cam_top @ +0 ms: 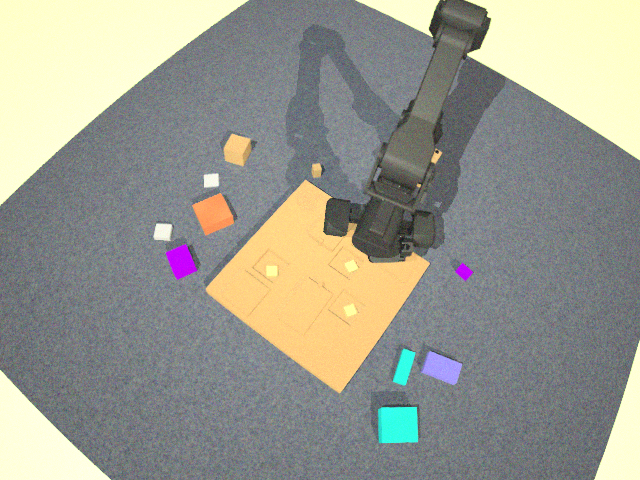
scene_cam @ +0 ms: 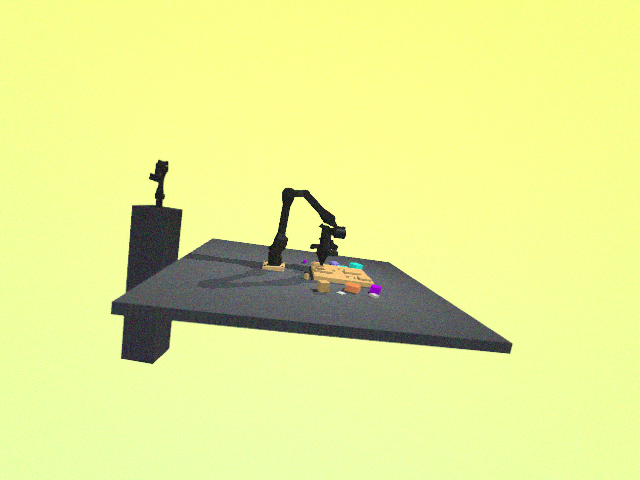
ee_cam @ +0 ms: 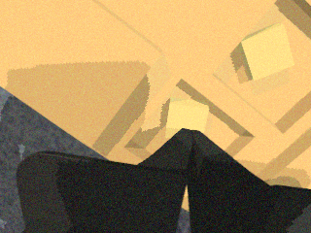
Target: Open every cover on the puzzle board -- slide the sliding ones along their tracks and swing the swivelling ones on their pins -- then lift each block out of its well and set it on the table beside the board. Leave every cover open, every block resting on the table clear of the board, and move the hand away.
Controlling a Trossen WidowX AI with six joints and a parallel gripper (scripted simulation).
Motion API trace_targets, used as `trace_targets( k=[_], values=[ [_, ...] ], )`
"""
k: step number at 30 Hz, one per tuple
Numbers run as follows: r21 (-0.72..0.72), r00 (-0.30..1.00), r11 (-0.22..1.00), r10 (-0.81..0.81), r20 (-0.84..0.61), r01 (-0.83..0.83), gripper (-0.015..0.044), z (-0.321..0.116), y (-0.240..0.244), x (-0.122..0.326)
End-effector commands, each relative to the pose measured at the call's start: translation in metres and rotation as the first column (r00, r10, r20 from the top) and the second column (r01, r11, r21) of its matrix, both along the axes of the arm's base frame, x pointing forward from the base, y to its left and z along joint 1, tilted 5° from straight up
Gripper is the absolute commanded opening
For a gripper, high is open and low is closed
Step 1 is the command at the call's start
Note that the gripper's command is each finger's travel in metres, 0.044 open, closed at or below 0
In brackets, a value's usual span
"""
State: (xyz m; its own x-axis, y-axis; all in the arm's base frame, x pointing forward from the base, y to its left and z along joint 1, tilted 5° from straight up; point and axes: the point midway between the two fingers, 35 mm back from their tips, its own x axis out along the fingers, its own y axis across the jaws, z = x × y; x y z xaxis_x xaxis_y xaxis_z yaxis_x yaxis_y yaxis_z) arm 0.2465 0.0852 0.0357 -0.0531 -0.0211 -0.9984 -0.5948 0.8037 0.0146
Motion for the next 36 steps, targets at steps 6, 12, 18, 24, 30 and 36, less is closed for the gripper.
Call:
trace_targets(
  k=[6,12,18,24,30,36],
  values=[
    [0.003,1.000,1.000,0.003,-0.001,-0.003,0.0000,-0.0088,0.0003,-0.0014],
    [0.003,1.000,1.000,0.003,-0.001,-0.003,0.0000,-0.0144,0.0007,-0.0012],
    [0.003,1.000,1.000,0.003,-0.001,-0.003,0.0000,-0.0150,0.0008,-0.0012],
    [0.003,1.000,1.000,0.003,-0.001,-0.003,0.0000,-0.0150,0.0008,-0.0012],
    [0.003,1.000,1.000,0.003,-0.001,-0.003,0.0000,-0.0150,0.0008,-0.0012],
    [0.003,1.000,1.000,0.003,-0.001,-0.003,0.0000,-0.0150,0.0008,-0.0012]
  ],
)
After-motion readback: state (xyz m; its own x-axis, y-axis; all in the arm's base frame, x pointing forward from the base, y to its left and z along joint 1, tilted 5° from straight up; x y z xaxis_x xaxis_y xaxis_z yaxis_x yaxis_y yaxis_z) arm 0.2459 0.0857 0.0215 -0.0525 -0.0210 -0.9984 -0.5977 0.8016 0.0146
